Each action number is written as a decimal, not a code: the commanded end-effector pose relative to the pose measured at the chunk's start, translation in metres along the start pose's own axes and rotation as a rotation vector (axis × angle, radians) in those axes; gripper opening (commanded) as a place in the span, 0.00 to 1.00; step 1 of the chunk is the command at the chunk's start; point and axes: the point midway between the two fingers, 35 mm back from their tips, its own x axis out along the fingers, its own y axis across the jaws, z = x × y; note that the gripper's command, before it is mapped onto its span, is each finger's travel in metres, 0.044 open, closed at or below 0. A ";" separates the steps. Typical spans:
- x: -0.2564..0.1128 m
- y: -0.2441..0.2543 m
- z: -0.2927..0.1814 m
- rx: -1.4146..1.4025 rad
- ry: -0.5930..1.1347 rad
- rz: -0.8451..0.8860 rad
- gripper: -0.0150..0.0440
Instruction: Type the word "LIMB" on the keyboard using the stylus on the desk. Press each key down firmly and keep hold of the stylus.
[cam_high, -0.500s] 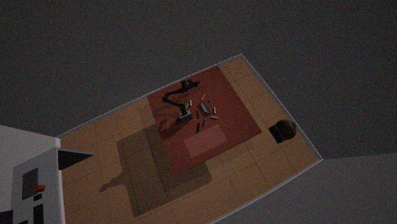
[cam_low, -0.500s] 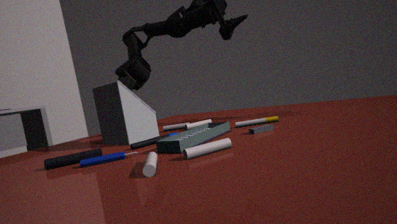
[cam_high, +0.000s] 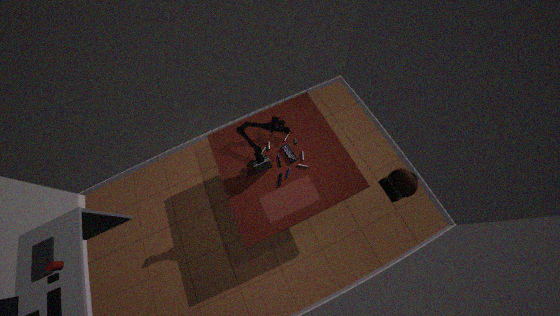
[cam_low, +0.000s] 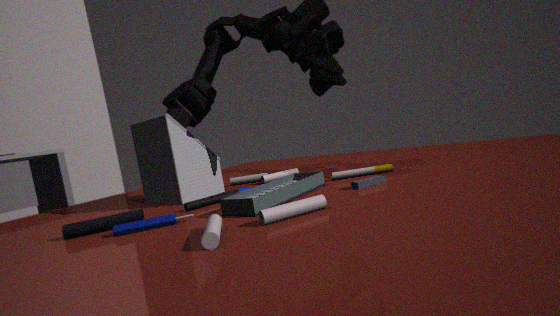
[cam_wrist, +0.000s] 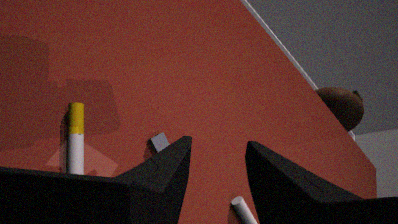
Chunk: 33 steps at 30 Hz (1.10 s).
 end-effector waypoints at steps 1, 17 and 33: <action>0.033 0.006 -0.057 0.124 0.266 0.142 0.29; 0.057 0.035 -0.161 0.499 0.756 0.441 0.25; 0.071 -0.020 -0.200 0.497 0.757 0.438 0.25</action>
